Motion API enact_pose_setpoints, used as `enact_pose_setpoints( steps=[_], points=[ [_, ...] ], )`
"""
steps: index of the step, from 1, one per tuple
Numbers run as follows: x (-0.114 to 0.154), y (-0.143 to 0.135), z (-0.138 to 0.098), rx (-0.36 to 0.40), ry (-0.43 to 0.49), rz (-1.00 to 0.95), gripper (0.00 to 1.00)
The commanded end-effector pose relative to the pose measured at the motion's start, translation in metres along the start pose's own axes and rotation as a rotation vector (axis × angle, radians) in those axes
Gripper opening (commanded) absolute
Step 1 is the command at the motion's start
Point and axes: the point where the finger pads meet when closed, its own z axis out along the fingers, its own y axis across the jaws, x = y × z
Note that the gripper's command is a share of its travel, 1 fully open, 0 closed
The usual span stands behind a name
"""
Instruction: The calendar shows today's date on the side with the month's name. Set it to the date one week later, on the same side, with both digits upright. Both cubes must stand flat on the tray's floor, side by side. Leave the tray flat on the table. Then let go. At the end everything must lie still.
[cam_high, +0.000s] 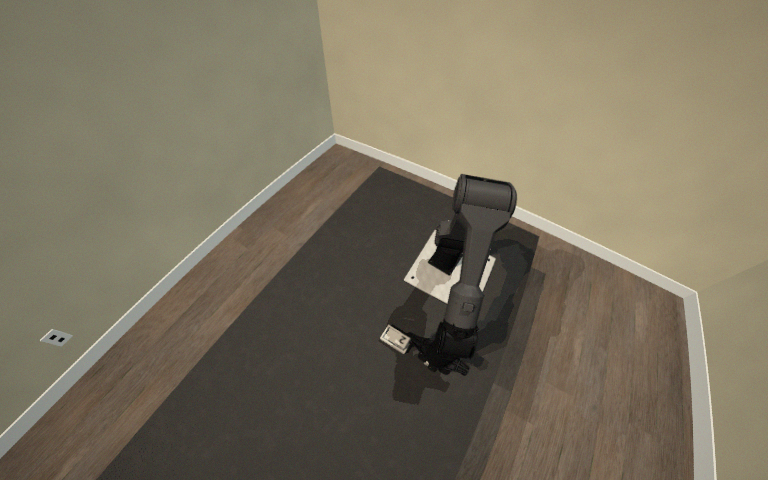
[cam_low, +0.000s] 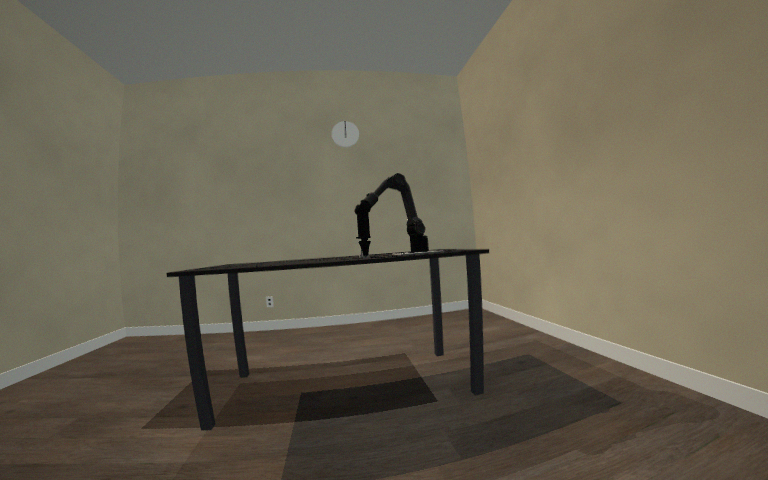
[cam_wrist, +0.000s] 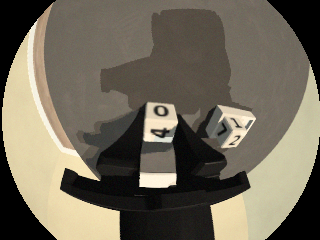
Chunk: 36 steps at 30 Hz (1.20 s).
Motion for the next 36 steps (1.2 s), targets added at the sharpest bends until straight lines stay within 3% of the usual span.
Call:
enact_pose_setpoints(
  steps=[1,18,19,23,24,32,33,36],
  points=[
    [0.0005,-0.0006,0.0011,0.002,0.002,0.001,0.33],
    [0.0005,-0.0006,0.0011,0.002,0.002,0.001,0.33],
    [0.0005,-0.0006,0.0011,0.002,0.002,0.001,0.39],
    [0.0005,-0.0006,0.0011,0.002,0.002,0.001,0.39],
    [0.0005,-0.0006,0.0011,0.002,0.002,0.001,0.44],
    [0.0005,-0.0006,0.0011,0.002,0.002,0.001,0.54],
    [0.0005,-0.0006,0.0011,0.002,0.002,0.001,0.59],
    [0.0005,-0.0006,0.0011,0.002,0.002,0.001,0.59]
  ],
)
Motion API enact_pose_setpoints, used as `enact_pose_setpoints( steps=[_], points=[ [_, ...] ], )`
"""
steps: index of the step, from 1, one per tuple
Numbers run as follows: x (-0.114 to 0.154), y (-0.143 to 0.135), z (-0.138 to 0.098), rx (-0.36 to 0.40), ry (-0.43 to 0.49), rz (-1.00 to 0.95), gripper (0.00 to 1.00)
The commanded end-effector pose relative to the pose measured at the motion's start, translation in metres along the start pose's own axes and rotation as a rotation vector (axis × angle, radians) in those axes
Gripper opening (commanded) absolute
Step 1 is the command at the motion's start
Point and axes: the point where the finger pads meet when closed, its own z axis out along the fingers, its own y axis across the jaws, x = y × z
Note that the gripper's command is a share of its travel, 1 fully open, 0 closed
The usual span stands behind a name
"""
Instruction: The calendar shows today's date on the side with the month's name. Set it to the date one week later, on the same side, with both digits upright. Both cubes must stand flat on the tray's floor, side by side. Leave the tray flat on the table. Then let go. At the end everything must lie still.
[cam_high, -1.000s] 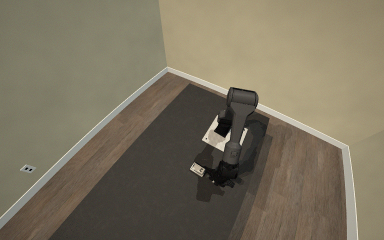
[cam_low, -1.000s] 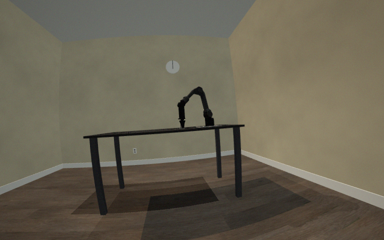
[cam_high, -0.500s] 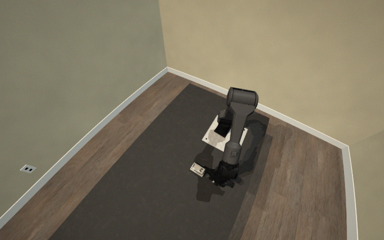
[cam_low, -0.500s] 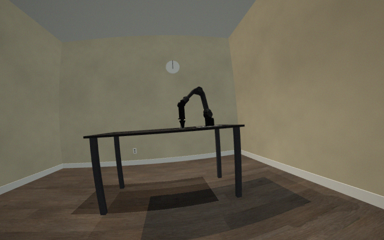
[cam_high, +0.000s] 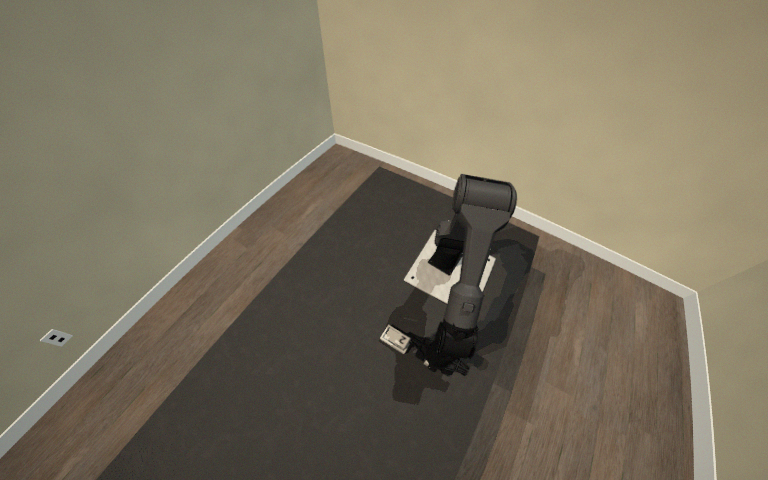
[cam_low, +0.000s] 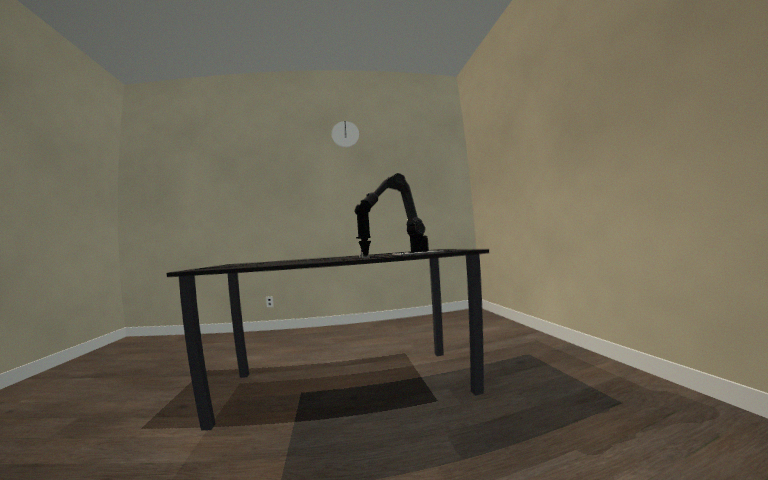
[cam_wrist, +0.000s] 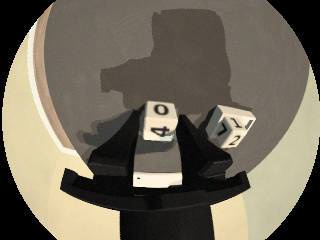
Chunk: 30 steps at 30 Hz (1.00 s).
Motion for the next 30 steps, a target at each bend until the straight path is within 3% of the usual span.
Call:
enact_pose_setpoints(
  steps=[1,10,20,30],
  points=[
    [0.001,-0.001,0.001,0.002,0.002,0.001,0.59],
    [0.000,-0.001,0.000,0.001,0.001,0.001,0.59],
    [-0.001,0.000,-0.025,-0.001,-0.004,0.000,0.59],
    [0.000,0.000,-0.077,-0.001,-0.004,0.000,0.59]
  ],
)
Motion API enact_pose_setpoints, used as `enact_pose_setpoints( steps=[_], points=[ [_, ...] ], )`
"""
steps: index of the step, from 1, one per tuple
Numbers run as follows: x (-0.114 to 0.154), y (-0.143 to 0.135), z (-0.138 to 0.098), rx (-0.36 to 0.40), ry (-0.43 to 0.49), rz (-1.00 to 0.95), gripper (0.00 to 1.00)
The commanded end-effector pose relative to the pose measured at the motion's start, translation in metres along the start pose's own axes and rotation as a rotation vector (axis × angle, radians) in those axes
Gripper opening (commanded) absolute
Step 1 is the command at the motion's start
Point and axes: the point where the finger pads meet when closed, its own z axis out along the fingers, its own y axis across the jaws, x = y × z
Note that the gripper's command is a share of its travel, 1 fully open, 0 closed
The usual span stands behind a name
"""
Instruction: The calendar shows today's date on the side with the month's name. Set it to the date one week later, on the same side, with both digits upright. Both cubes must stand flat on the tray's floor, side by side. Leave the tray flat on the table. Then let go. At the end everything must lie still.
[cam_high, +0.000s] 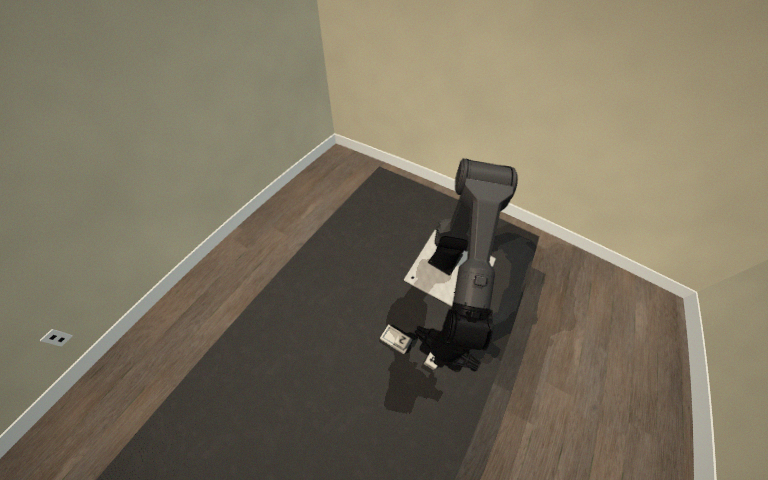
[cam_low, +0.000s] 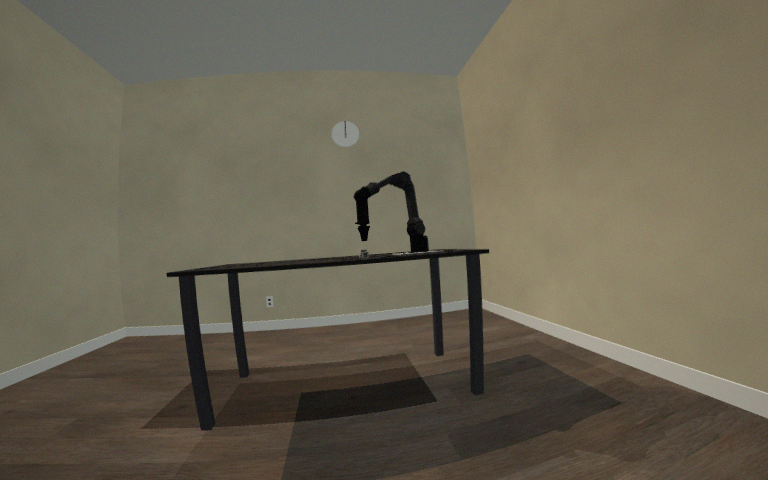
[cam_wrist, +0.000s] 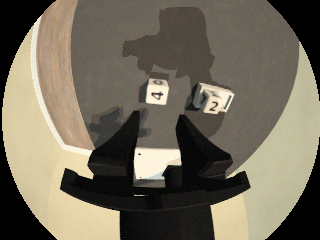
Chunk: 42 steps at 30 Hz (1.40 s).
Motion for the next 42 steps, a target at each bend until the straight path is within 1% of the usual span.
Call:
enact_pose_setpoints(
  steps=[1,5,11,12,32,33,34,37,38,39,42],
  points=[
    [-0.001,0.001,-0.009,-0.003,-0.004,-0.001,0.59],
    [-0.001,0.001,-0.018,-0.003,-0.004,-0.001,0.59],
    [0.000,0.001,-0.019,-0.002,-0.002,-0.001,0.59],
    [0.000,0.001,-0.019,-0.002,-0.002,-0.001,1.00],
    [0.000,-0.001,-0.019,-0.002,-0.002,-0.001,1.00],
    [-0.001,-0.007,-0.019,-0.002,-0.002,-0.001,1.00],
    [-0.002,-0.019,-0.019,-0.002,-0.002,-0.001,1.00],
    [-0.001,-0.071,-0.018,-0.001,-0.003,-0.001,1.00],
    [0.000,-0.082,-0.018,-0.001,-0.003,-0.001,1.00],
    [0.001,-0.088,-0.018,-0.001,-0.003,-0.001,1.00],
    [0.000,-0.088,-0.017,-0.001,-0.001,-0.002,1.00]
  ],
)
